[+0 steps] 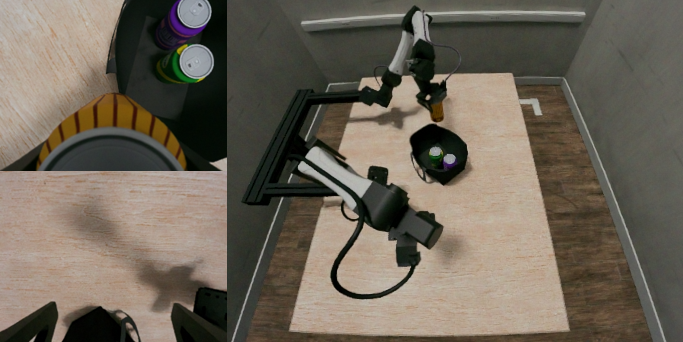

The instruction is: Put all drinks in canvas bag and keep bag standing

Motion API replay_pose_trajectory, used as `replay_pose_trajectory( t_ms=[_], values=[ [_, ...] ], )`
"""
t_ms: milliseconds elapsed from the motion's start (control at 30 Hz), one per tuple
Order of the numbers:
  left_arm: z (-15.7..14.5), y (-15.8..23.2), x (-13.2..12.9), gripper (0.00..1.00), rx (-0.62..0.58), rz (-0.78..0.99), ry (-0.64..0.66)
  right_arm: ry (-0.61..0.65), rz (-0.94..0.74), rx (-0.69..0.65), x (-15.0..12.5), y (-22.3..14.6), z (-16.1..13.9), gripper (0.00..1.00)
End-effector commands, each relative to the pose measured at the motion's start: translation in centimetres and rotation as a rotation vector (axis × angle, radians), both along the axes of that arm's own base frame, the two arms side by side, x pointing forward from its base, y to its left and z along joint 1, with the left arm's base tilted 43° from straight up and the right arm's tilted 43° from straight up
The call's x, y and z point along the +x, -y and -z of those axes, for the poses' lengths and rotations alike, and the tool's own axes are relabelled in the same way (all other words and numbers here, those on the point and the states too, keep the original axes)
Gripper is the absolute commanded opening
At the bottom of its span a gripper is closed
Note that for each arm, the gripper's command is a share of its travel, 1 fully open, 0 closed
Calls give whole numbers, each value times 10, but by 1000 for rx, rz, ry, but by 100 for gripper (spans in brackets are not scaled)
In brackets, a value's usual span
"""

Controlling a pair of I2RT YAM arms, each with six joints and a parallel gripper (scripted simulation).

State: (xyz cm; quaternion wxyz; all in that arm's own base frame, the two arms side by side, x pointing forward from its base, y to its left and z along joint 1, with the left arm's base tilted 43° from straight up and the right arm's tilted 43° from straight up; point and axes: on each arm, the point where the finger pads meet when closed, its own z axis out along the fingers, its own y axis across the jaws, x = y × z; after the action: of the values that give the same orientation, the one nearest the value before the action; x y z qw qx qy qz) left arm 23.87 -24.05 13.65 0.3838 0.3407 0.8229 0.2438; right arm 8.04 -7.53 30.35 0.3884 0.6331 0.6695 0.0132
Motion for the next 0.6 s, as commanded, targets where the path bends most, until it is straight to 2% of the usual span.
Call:
replay_pose_trajectory(
  t_ms=[0, 133, 500, 567],
  values=[
    [-10, 33, -4, 70, -94, 18, 53, 35, 4, -20, -5, -2, -9, 86],
    [-22, 31, -4, 70, -113, 30, 59, 35, 4, -20, -5, -2, -9, 86],
    [-22, 30, -5, 70, -105, 41, 59, 35, 4, -20, -5, -2, -9, 86],
    [-10, 22, -7, 70, -71, 41, 47, 35, 4, -20, -5, -2, -9, 86]
  ],
)
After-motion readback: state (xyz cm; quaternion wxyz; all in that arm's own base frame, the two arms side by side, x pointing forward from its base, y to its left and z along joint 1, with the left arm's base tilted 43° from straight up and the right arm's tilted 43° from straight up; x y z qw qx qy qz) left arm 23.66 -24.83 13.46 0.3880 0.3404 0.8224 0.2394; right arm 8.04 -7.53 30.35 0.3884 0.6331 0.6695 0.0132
